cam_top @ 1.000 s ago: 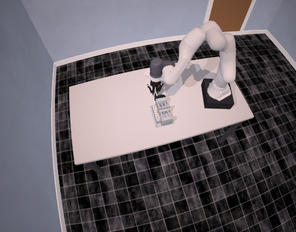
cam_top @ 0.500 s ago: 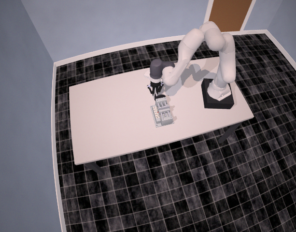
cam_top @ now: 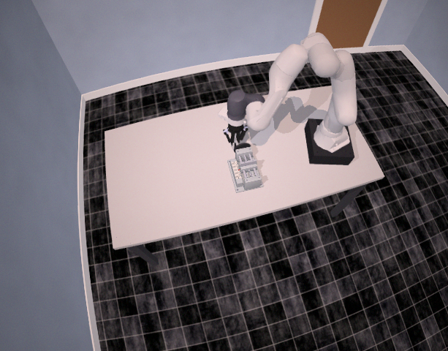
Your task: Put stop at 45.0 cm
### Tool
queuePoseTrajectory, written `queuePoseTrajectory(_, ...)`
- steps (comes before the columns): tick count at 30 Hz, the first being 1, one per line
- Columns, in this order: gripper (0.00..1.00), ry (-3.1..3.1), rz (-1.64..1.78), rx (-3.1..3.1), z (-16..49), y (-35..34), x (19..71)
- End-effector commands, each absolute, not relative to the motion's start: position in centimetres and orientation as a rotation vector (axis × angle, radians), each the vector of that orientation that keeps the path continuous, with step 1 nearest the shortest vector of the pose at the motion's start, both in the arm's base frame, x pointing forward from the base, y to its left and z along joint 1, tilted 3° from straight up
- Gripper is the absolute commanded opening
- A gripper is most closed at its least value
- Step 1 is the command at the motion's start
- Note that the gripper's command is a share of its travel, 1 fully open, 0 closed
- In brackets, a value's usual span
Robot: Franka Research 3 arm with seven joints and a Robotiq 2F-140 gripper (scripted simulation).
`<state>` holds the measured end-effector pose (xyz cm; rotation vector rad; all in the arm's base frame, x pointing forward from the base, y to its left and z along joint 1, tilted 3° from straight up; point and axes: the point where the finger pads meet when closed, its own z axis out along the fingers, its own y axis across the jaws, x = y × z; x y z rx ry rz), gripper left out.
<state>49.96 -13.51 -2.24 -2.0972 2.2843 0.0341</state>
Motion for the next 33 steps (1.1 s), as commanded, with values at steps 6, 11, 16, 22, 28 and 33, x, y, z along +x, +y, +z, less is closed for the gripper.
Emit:
queuePoseTrajectory(6,0.04,2.286,0.032,-2.096,-2.73,-13.44,49.77)
queuePoseTrajectory(11,0.04,2.286,0.032,-2.096,-2.78,-13.44,49.75)
queuePoseTrajectory(16,0.04,2.286,0.032,-2.096,-2.85,-13.43,49.71)
queuePoseTrajectory(22,0.04,2.286,0.032,-2.096,-2.88,-13.43,49.70)
queuePoseTrajectory(28,0.04,2.286,0.032,-2.096,-2.88,-13.43,49.70)
queuePoseTrajectory(33,0.04,2.286,0.032,-2.096,-2.88,-13.43,49.70)
